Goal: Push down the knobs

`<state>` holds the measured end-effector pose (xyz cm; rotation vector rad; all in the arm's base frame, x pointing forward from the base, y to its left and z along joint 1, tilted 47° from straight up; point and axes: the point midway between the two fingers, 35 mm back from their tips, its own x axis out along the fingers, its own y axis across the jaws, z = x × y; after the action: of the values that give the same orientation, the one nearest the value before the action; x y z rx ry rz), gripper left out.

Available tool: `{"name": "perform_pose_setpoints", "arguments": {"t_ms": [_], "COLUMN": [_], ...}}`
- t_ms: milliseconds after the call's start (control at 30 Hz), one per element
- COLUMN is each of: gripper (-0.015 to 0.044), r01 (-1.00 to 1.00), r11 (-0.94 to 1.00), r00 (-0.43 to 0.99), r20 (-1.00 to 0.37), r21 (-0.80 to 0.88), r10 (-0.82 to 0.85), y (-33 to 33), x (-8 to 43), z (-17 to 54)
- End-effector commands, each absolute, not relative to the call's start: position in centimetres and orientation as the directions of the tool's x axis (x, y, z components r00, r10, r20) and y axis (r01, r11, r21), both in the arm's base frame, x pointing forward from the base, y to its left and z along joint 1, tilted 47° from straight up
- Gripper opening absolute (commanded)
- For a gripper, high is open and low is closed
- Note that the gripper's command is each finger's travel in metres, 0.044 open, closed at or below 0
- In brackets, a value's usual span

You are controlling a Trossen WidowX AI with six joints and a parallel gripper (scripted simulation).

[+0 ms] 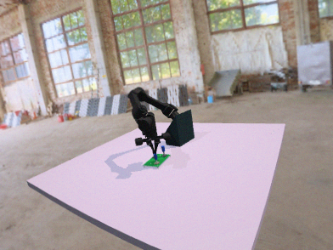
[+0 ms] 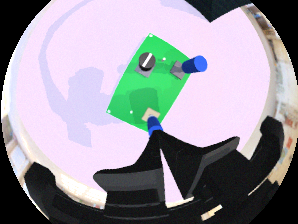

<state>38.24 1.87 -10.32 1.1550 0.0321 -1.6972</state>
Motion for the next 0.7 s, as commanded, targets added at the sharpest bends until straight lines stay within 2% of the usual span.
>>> {"name": "perform_pose_setpoints", "arguments": {"t_ms": [0, 667], "gripper": [0.0, 0.0], "r01": [0.729, 0.729], "r11": [-0.484, -0.484], "r00": [-0.018, -0.018], "r20": [-0.693, -0.693], "r21": [0.485, 0.485], "r10": [-0.721, -0.721], "y": [0.36, -0.04], "x": [38.4, 38.39], "z": [-11.33, -11.71]}}
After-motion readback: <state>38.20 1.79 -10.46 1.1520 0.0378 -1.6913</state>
